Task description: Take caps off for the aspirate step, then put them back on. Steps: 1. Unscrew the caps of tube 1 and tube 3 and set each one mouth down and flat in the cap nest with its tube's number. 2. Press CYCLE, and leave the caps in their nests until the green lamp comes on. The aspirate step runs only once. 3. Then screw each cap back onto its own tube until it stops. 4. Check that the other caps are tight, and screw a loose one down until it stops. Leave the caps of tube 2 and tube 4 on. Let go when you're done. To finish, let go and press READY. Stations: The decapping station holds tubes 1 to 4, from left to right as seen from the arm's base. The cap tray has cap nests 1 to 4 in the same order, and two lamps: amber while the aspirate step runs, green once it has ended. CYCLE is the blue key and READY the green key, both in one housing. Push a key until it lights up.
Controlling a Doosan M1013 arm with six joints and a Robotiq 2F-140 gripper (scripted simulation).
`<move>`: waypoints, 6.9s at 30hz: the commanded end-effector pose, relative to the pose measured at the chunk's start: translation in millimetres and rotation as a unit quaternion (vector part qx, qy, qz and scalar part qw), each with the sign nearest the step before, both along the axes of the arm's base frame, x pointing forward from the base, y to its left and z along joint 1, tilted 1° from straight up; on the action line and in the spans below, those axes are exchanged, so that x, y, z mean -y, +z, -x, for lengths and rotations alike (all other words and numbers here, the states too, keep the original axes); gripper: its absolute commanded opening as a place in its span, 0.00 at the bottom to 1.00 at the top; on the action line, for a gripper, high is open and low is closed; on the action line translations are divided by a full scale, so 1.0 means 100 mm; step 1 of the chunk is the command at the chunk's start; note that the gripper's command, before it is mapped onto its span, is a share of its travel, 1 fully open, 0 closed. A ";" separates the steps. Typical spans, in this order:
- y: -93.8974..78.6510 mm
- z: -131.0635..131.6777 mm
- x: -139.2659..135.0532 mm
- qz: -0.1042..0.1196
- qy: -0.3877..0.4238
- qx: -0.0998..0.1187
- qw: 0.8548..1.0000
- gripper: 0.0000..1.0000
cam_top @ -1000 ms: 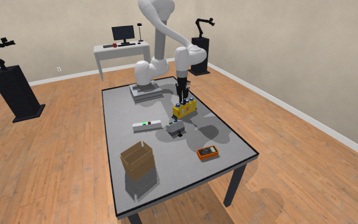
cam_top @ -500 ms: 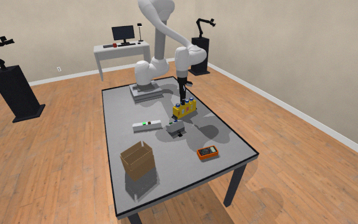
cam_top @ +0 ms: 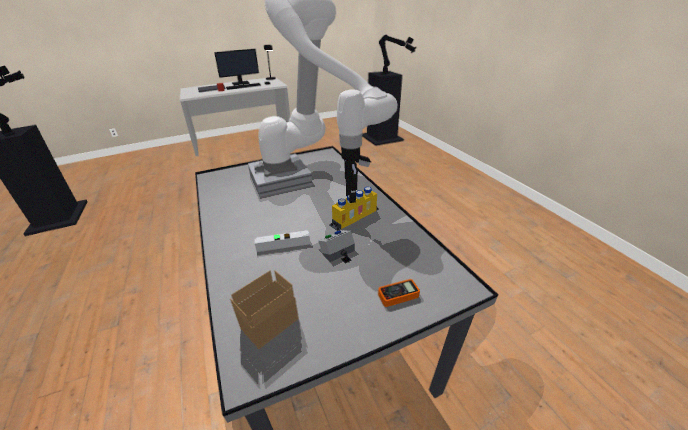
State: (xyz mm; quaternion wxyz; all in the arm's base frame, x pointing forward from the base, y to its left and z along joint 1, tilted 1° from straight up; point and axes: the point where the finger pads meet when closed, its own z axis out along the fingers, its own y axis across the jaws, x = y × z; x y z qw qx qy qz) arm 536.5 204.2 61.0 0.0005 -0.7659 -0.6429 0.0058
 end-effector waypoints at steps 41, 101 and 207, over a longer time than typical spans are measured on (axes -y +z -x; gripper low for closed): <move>0.31 0.15 -0.50 -0.003 0.352 -0.002 0.936 0.41; 0.01 0.15 -0.50 -0.003 0.314 -0.001 0.949 0.30; 0.07 -0.16 0.49 -0.003 0.352 -0.002 0.936 0.41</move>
